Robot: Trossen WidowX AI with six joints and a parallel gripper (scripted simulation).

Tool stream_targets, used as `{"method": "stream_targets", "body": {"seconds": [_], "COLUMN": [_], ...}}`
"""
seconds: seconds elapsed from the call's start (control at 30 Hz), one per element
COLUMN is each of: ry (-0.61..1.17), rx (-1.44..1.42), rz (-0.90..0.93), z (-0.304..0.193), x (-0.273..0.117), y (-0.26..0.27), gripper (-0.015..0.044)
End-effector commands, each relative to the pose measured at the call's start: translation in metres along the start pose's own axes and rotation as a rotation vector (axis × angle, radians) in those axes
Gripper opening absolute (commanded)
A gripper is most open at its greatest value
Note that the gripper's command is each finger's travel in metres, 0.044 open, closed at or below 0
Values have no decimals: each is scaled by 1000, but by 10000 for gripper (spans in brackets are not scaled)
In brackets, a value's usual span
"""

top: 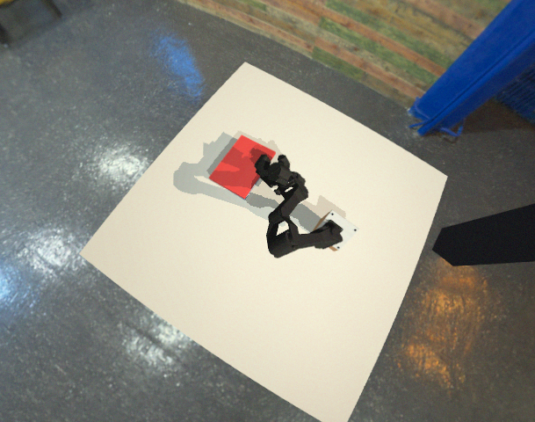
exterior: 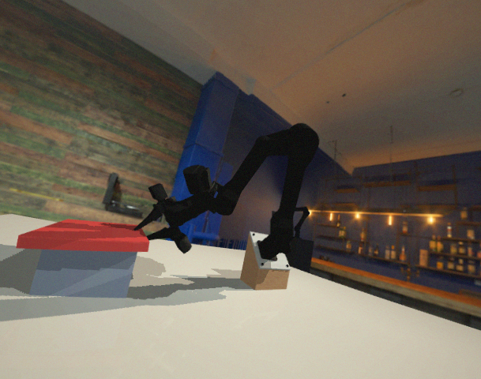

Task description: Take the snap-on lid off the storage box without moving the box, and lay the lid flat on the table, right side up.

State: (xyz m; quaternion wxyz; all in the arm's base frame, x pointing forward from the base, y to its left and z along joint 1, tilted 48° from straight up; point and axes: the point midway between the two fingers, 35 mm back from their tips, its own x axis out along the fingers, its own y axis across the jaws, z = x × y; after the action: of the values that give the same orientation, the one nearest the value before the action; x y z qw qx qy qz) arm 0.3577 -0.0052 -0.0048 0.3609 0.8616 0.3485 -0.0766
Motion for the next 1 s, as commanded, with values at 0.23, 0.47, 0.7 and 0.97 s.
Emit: {"method": "stream_targets", "body": {"seconds": [0.23,0.47,0.7,0.97], "ry": [-1,0,0,0], "rx": [5,4,3,3], "rz": [-1,0,0,0], "z": [0,0,0,0], "x": [1,-5,-9,-14], "y": [1,7,15,25], "gripper": [0,0,0,0]}}
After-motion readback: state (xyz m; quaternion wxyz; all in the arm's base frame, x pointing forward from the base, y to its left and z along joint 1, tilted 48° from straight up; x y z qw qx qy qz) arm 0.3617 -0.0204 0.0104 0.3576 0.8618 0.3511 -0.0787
